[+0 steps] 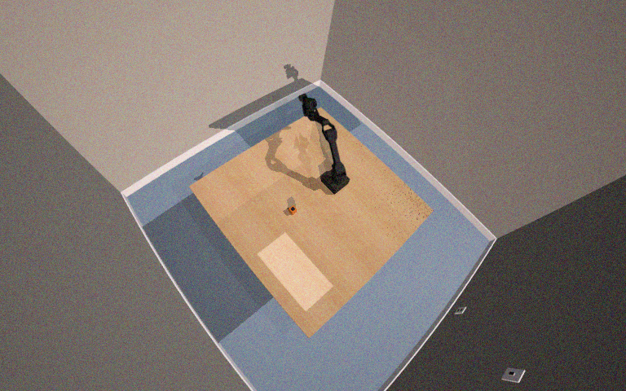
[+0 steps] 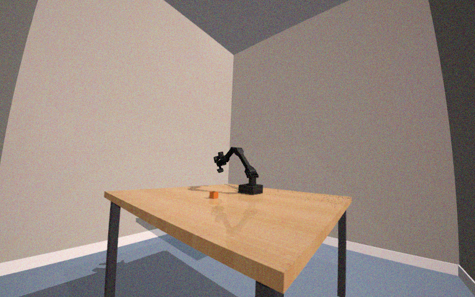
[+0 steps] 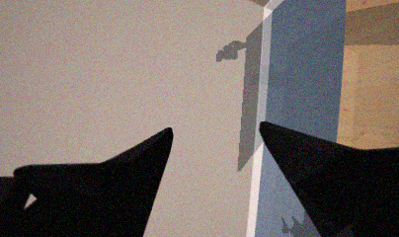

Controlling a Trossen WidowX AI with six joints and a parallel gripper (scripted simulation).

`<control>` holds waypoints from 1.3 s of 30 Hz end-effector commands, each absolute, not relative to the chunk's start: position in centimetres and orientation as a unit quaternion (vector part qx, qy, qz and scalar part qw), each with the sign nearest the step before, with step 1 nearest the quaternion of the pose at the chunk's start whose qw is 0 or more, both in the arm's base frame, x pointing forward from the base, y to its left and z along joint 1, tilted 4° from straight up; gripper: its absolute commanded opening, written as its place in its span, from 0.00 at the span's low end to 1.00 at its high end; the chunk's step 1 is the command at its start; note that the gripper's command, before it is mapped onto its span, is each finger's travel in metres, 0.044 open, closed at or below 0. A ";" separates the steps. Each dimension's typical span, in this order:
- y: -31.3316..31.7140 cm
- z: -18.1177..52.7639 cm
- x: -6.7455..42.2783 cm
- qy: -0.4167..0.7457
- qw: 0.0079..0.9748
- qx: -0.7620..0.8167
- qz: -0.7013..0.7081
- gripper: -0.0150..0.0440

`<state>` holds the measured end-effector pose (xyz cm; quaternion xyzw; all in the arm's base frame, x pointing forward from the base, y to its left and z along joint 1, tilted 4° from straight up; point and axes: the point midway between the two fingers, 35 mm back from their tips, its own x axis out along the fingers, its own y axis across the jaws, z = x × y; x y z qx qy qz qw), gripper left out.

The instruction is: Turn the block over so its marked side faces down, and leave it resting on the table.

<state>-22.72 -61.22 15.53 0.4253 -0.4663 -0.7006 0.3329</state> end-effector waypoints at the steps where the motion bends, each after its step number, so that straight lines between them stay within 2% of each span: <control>1: -61.3 15.5 -22.4 -0.463 0.335 0.427 -0.701 0.98; 2: -61.5 15.4 -21.5 -0.453 0.340 0.430 -0.703 1.00; 10: -62.9 14.6 -9.3 -0.318 0.418 0.467 -0.712 1.00; 19: -60.7 14.0 5.3 -0.165 0.500 0.493 -0.693 1.00; 30: -53.5 12.2 21.0 0.068 0.614 0.474 -0.627 1.00; 39: -44.8 11.1 29.9 0.237 0.691 0.422 -0.537 1.00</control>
